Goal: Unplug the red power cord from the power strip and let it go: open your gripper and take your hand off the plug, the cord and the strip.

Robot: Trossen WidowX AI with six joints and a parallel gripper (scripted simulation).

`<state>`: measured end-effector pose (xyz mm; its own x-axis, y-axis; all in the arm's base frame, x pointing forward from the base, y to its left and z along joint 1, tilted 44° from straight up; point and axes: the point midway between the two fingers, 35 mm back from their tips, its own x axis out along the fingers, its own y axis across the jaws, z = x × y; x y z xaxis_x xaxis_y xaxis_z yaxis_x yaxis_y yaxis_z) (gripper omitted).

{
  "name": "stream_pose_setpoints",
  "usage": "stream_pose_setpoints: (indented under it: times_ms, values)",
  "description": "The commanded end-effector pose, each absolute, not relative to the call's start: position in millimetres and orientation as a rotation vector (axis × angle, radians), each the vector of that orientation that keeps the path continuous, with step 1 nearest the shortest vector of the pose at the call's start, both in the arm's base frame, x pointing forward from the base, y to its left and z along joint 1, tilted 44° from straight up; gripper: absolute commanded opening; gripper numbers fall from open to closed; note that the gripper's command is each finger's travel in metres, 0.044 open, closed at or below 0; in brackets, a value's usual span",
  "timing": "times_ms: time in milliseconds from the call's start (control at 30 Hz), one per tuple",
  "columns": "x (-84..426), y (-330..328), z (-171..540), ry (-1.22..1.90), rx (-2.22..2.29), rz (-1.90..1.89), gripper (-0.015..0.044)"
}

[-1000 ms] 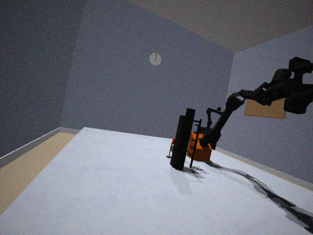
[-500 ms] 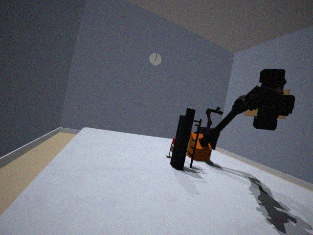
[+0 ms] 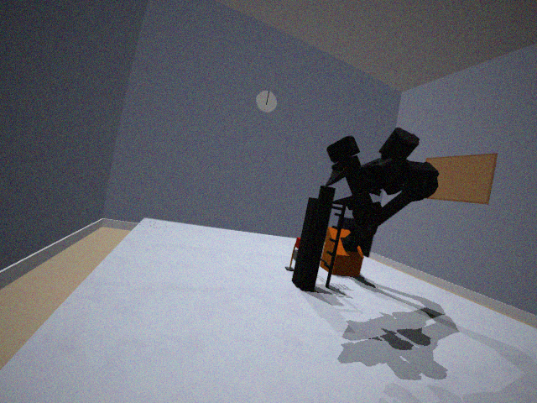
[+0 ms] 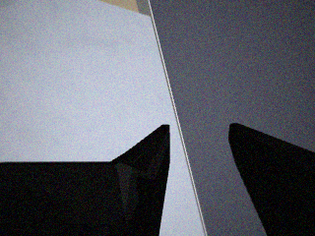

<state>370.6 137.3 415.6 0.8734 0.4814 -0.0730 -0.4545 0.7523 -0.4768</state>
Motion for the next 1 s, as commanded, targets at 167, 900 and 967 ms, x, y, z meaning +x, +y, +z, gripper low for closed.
stream_pose_setpoints:
  times_ms: [167, 900, 967]
  values:
    - [410.9, 62.5, 319.6, 0.341, -0.205, 0.409, 0.0160]
    - [373.5, -47.5, 127.8, 1.066, 0.706, -0.011, 0.0160]
    - [351.6, -47.7, 103.8, 1.199, 0.932, -0.122, 0.0160]
